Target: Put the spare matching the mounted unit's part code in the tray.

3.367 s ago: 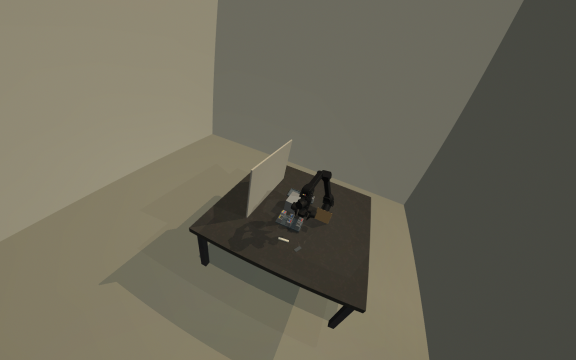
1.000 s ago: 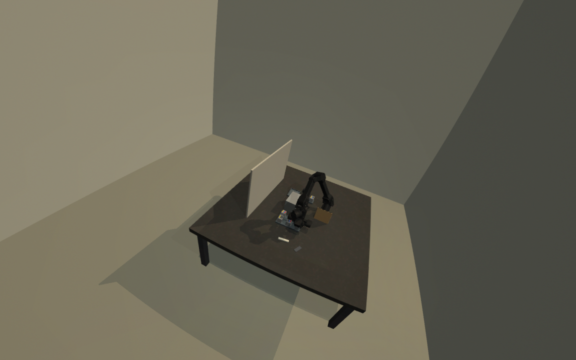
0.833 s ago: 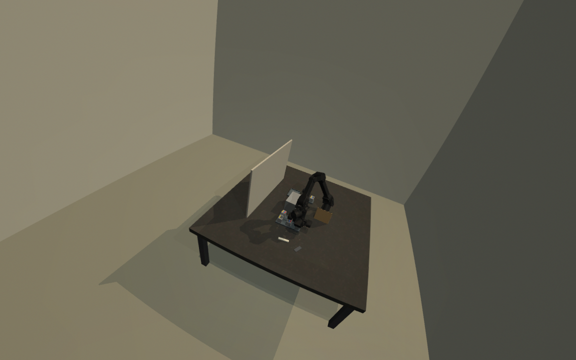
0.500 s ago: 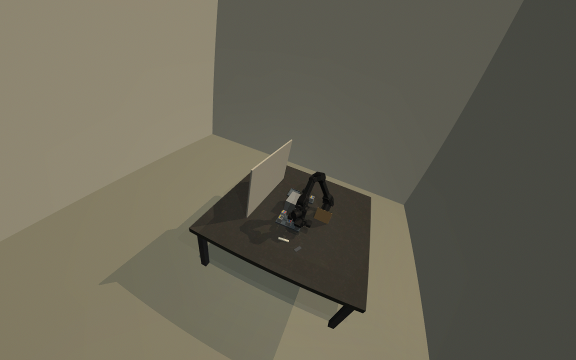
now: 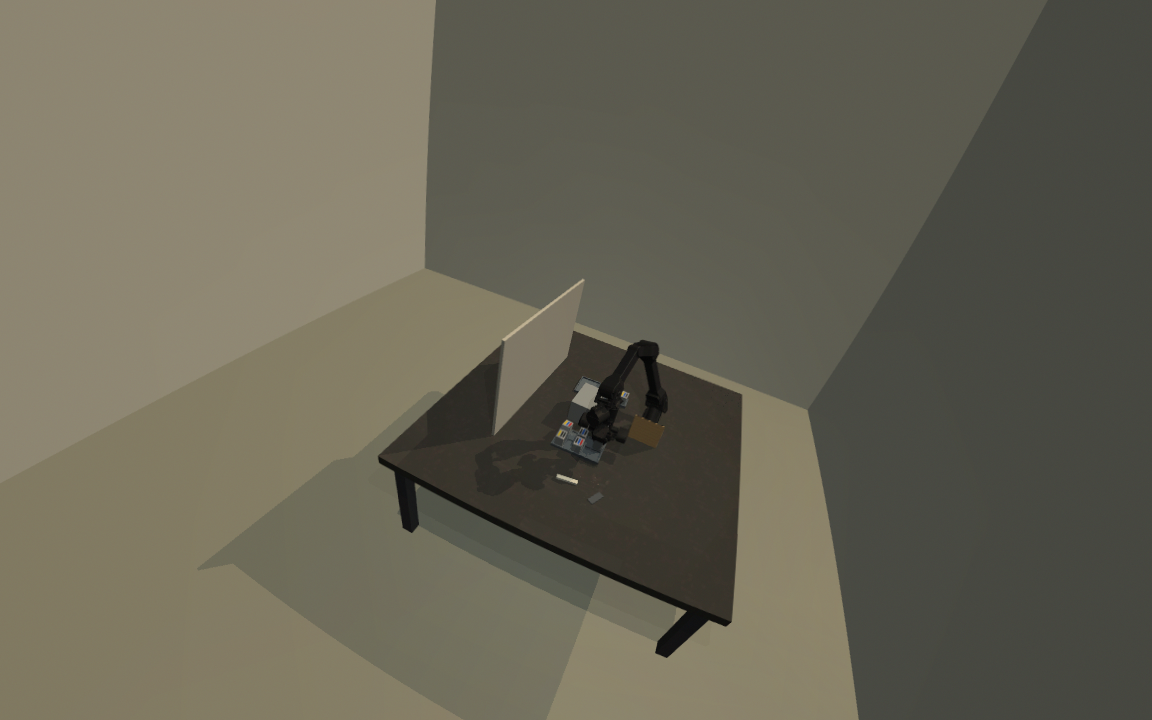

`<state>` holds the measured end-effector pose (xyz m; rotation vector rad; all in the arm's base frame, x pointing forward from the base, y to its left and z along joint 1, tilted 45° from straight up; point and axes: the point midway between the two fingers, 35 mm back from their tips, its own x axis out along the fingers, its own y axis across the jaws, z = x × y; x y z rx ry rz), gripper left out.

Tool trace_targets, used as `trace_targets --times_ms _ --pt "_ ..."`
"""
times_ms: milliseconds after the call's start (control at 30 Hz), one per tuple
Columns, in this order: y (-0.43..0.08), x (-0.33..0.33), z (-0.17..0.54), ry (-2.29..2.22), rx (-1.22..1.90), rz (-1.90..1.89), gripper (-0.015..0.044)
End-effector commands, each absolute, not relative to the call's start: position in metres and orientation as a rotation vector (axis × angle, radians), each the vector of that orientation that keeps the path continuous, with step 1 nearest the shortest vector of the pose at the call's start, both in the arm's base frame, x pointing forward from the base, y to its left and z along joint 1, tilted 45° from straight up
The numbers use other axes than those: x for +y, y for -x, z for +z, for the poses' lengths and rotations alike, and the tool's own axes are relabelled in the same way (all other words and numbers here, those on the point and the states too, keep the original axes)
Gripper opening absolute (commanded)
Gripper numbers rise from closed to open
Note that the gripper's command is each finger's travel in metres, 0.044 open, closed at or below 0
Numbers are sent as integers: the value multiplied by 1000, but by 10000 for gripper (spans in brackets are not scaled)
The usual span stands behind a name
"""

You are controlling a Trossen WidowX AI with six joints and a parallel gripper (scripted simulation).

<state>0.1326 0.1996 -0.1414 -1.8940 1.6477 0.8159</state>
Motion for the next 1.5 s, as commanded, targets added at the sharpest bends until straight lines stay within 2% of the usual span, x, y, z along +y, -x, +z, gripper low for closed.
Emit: trace_targets --times_ms 0,800,1467 --pt "-131 209 -131 1885 1647 817 0" --pt "-124 265 -82 1875 1647 827 0" --pt "-233 229 -3 1787 1598 905 0"
